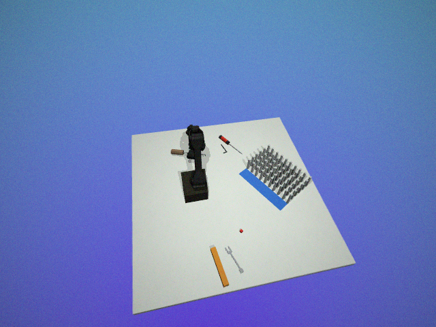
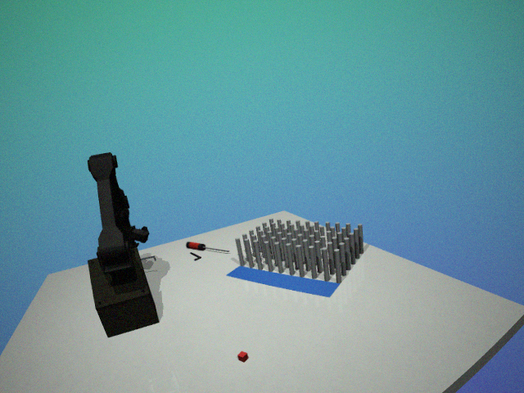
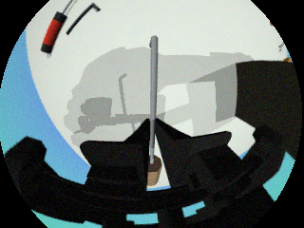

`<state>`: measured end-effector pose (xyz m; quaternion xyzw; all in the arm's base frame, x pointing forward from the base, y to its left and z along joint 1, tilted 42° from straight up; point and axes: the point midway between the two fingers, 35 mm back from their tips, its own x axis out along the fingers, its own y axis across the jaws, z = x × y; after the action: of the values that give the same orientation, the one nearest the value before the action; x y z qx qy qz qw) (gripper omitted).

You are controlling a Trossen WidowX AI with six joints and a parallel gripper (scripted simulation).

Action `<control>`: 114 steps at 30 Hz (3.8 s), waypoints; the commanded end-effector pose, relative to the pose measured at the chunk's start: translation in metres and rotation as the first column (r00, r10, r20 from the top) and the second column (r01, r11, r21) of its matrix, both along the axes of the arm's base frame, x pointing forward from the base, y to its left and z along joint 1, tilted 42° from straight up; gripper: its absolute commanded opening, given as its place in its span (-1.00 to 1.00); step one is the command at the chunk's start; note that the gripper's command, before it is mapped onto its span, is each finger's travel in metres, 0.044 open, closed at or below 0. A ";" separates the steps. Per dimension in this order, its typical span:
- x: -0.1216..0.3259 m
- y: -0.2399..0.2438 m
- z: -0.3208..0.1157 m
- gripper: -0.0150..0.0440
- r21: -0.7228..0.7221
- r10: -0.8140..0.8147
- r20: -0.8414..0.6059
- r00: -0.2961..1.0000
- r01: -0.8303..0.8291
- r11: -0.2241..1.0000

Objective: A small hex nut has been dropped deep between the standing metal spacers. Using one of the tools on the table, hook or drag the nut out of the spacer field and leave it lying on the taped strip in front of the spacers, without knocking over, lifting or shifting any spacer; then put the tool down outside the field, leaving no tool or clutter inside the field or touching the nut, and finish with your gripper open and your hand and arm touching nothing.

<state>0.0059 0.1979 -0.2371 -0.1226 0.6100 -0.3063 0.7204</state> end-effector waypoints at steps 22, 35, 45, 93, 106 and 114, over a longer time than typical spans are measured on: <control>-0.021 0.000 -0.001 -0.49 0.110 0.592 -0.468 0.657 -0.621 0.776; -0.032 -0.001 -0.001 -0.49 0.281 0.743 -0.615 0.263 -0.808 0.519; -0.040 -0.002 -0.001 -0.49 0.441 0.751 -0.655 -0.079 -0.847 0.295; -0.078 -0.012 -0.002 -0.49 0.963 -0.236 -0.013 -0.972 0.052 -0.266; -0.088 -0.015 -0.002 -0.49 0.912 -0.552 0.250 -0.796 0.386 -0.142; -0.090 -0.016 -0.002 -0.49 0.882 -0.621 0.314 -0.719 0.463 -0.090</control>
<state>-0.0835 0.1817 -0.2397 0.6315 -0.0775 -0.6676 0.3866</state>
